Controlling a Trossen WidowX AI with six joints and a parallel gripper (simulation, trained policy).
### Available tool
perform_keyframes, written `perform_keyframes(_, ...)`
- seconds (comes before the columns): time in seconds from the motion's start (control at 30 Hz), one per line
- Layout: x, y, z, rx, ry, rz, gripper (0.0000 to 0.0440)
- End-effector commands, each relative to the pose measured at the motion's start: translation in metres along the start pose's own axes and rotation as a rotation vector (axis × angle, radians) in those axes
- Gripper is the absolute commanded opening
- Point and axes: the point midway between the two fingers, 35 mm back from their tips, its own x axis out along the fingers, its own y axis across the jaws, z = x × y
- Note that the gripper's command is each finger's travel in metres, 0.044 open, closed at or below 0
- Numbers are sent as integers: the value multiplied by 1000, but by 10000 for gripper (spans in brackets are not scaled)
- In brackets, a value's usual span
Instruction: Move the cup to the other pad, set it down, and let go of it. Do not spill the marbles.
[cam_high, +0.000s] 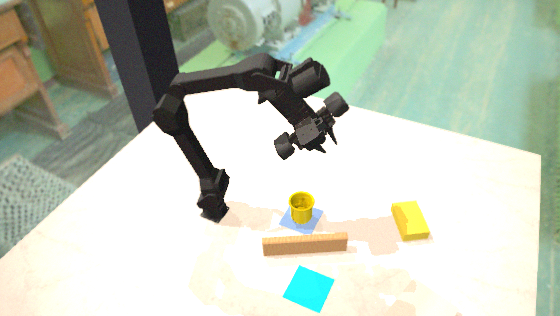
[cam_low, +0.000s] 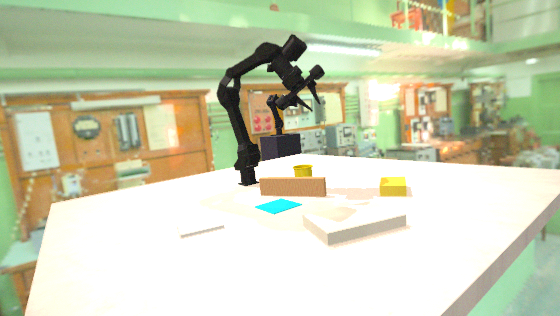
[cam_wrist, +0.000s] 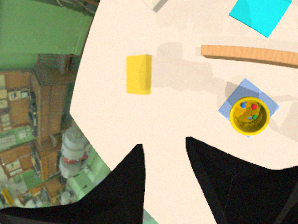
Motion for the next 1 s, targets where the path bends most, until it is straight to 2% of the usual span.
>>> perform_keyframes(0.0,5,-4,-5,44,28,-61,140)
perform_keyframes(0.27,16,-19,-11,106,60,-186,162)
perform_keyframes(0.97,38,-67,-17,223,97,-520,150)
